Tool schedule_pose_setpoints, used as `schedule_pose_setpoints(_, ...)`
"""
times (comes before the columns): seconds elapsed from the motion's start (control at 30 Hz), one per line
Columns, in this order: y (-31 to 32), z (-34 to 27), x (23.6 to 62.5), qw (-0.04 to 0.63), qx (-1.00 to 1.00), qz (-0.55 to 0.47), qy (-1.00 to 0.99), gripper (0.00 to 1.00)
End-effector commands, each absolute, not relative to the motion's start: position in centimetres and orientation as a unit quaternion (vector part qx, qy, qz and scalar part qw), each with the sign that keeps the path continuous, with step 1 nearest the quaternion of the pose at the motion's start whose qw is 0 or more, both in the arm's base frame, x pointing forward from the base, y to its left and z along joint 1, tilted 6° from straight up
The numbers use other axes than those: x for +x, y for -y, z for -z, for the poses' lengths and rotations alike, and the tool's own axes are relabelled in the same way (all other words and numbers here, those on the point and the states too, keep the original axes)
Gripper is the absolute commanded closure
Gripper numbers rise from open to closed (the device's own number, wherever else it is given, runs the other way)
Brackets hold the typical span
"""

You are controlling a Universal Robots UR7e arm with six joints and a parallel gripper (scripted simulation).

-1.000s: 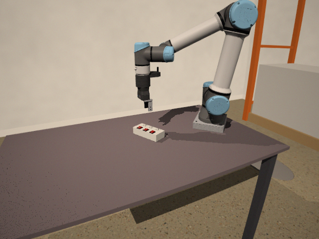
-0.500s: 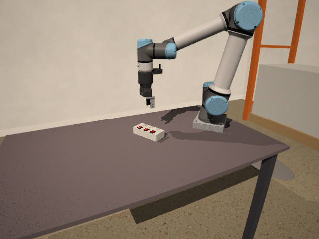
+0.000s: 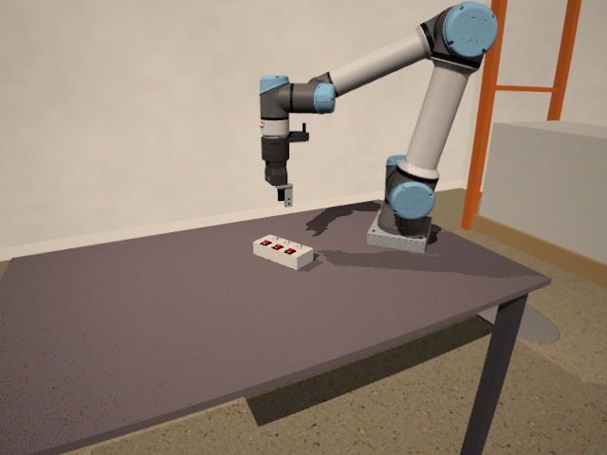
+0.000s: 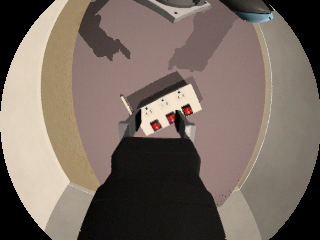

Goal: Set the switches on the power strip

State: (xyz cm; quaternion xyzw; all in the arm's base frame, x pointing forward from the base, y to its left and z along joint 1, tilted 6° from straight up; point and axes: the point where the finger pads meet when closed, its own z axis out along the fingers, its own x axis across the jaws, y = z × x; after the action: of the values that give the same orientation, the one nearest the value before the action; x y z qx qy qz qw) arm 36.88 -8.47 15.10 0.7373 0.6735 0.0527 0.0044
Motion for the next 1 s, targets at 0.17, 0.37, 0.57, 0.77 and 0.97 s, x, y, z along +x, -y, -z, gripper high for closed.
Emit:
schedule_pose_setpoints(0.17, 8.7, -13.8, 38.2, -0.003, 0.821, -0.053, -0.568, 0.0)
schedule_pose_setpoints(0.37, 8.9, -12.6, 39.3, -0.009, 0.877, -0.053, -0.477, 0.0)
schedule_pose_setpoints(0.57, 9.1, -11.4, 40.5, -0.015, 0.924, -0.052, -0.379, 0.0)
schedule_pose_setpoints(0.77, 9.4, -10.2, 41.8, -0.021, 0.959, -0.05, -0.278, 0.0)
schedule_pose_setpoints(0.97, 9.5, -9.6, 42.3, -0.023, 0.971, -0.049, -0.234, 0.0)
